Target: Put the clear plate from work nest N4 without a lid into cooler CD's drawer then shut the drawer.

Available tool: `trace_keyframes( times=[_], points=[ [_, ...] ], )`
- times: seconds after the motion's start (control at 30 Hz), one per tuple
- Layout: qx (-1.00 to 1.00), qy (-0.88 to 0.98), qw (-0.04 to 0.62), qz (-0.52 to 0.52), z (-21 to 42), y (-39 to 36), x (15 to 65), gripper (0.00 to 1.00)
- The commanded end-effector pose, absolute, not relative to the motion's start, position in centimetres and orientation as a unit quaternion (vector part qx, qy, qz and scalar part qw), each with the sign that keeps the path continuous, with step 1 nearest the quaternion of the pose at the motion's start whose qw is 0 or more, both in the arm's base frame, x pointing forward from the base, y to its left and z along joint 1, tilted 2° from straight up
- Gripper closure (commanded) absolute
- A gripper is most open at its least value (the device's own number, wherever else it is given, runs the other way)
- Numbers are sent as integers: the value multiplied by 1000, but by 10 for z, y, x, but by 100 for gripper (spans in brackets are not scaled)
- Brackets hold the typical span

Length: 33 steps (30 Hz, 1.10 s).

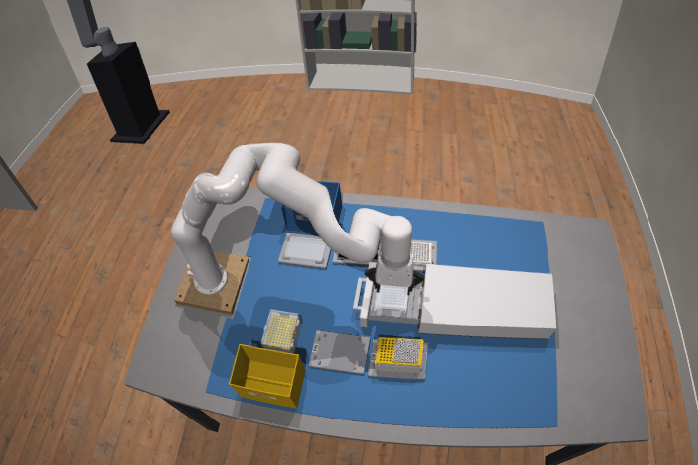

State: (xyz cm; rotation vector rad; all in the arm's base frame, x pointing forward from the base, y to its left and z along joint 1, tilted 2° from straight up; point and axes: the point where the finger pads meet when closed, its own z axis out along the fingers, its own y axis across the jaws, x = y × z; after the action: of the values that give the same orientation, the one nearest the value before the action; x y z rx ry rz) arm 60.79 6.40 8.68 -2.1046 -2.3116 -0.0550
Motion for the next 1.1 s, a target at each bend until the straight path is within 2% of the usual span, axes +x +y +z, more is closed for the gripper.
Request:
trace_keyframes(
  times=[0.0, 1.07],
  points=[
    [-673, -739, 6, -20, 84, 64, 610, 100],
    [-673, -739, 6, -20, 47, 66, 610, 100]
  ],
)
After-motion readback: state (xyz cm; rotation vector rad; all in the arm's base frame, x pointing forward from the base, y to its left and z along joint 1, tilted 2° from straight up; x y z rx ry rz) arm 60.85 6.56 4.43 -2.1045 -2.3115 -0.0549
